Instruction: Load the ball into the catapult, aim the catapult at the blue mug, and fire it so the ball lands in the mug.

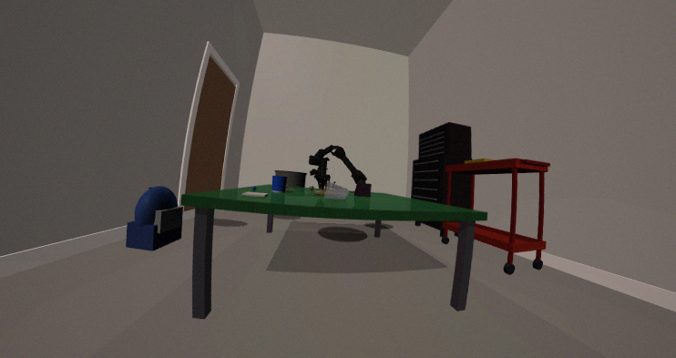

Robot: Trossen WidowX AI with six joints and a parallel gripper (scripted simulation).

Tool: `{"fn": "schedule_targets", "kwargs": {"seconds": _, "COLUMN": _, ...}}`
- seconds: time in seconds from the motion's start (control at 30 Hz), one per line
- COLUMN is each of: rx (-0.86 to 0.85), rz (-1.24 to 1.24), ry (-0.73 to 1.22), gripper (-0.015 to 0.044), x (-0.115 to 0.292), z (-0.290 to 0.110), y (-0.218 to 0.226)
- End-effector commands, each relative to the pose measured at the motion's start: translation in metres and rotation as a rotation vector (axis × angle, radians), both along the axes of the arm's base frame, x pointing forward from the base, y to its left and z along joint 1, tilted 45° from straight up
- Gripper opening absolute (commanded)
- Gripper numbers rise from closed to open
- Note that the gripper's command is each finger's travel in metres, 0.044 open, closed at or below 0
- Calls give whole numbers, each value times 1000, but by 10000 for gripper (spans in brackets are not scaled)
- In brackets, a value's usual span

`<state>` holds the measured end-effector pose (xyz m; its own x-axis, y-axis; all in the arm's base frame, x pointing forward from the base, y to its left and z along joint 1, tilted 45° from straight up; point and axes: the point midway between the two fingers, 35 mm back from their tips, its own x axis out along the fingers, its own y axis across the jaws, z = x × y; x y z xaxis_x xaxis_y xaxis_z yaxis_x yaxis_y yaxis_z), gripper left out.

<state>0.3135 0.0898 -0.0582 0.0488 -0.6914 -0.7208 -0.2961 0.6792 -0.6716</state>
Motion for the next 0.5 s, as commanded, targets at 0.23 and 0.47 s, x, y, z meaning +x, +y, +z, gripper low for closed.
{"fn": "schedule_targets", "kwargs": {"seconds": 0.23, "rx": 1, "rz": -2, "ry": -1, "gripper": 263, "x": 0, "z": 1, "y": 0}}
{"fn": "schedule_targets", "kwargs": {"seconds": 0.47, "rx": 3, "rz": -1, "ry": -1, "gripper": 440, "x": 2, "z": 14, "y": 16}}
